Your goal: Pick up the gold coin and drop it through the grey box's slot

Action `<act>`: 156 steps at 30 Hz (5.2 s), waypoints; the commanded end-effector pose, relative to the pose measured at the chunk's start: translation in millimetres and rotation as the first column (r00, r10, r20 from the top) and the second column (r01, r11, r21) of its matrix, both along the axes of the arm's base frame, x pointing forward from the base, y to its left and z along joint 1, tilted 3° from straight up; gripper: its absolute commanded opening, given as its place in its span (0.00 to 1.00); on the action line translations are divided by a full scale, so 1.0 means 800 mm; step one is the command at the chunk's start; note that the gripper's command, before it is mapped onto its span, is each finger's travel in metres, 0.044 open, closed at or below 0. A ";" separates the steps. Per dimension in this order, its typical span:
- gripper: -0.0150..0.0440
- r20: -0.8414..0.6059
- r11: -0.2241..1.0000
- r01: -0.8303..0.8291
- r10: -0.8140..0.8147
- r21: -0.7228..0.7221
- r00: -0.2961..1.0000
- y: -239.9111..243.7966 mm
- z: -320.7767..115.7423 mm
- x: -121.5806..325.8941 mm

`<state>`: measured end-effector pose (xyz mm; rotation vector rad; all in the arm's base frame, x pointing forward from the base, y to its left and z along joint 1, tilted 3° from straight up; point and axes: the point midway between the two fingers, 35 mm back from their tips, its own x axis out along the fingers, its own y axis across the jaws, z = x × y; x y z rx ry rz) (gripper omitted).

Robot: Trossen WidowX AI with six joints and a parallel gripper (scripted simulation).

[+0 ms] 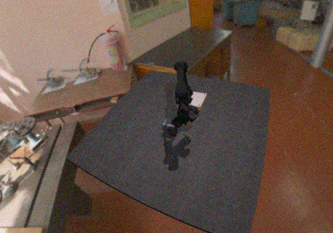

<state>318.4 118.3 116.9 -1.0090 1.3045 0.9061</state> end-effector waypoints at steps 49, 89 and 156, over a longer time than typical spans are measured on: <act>0.25 -0.019 0.944 -0.328 0.328 -0.032 0.945 -0.119 0.005 -0.006; 0.25 -0.018 0.941 -0.335 0.335 -0.042 0.942 -0.158 0.003 -0.015; 0.25 -0.013 0.942 -0.332 0.332 -0.044 0.943 -0.158 -0.018 -0.014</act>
